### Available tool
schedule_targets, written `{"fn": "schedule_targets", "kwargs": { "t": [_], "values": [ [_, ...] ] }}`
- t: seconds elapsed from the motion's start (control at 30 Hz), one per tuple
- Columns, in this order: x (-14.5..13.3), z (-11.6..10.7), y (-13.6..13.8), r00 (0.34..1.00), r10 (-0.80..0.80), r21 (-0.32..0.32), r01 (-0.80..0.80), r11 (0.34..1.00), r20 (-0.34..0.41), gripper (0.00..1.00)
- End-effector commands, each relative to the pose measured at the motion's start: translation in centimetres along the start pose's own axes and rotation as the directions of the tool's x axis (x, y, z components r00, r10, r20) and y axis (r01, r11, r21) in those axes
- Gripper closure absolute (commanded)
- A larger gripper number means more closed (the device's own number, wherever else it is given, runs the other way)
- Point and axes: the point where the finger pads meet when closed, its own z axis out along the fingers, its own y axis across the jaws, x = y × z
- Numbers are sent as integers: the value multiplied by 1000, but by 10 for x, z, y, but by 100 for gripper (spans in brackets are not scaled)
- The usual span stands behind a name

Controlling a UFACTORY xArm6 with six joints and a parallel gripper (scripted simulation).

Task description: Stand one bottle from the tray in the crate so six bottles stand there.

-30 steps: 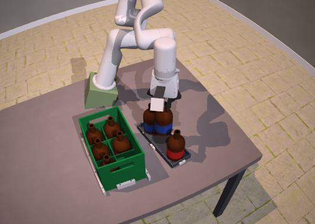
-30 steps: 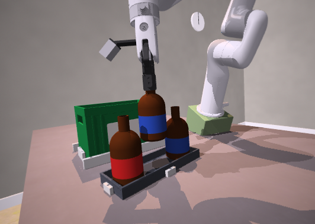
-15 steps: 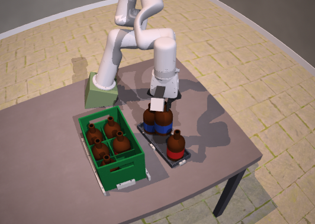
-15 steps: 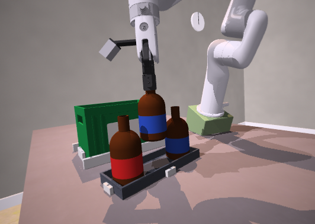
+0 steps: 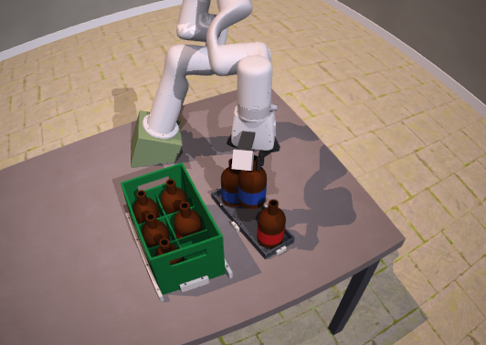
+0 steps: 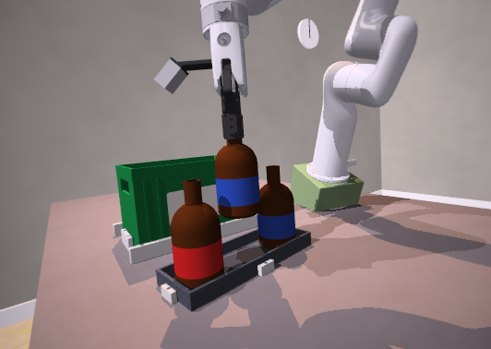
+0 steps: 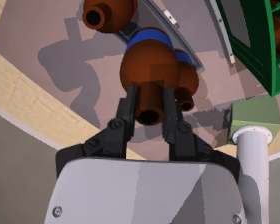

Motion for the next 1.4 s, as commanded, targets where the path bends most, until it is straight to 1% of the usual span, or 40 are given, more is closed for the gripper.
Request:
{"fn": "schedule_targets", "kwargs": {
  "t": [0.0,1.0,1.37],
  "values": [
    [1,-5,-1,1000,-1,2,1,1000,-3,100],
    [1,-33,-1,1000,-1,2,1,1000,-3,100],
    [1,-38,-1,1000,-1,2,1,1000,-3,100]
  ]
}}
